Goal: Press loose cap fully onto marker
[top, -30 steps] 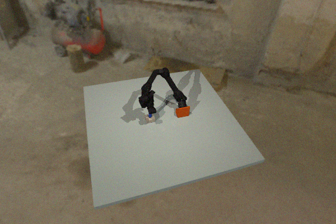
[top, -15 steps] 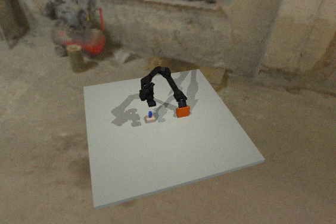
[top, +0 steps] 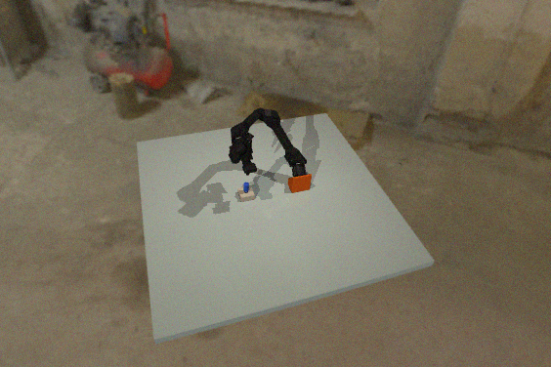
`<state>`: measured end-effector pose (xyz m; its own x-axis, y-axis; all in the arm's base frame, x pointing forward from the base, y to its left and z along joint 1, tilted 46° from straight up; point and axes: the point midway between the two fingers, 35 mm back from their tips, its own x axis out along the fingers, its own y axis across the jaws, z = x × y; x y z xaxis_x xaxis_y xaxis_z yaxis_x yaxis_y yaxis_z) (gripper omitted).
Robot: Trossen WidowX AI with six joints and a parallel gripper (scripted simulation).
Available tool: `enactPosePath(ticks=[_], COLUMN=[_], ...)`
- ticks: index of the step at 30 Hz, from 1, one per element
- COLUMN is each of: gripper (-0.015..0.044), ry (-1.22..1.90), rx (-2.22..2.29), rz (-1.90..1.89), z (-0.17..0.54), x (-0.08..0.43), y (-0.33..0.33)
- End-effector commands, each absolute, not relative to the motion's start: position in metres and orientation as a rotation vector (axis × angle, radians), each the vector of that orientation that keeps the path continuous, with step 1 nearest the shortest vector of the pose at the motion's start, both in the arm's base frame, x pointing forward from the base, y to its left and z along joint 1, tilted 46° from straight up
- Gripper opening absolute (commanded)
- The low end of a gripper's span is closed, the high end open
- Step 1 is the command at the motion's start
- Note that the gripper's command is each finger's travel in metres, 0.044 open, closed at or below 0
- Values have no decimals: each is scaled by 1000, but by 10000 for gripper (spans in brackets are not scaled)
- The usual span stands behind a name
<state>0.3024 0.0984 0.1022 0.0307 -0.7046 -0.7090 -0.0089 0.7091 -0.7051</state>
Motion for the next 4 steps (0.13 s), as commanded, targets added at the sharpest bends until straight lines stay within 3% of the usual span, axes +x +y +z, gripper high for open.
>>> enactPosePath(ticks=[1, 4], gripper=[367, 440], ry=[1460, 1460], rx=[-618, -618], rz=[-594, -594], z=[102, 102], x=[303, 303], y=[100, 100])
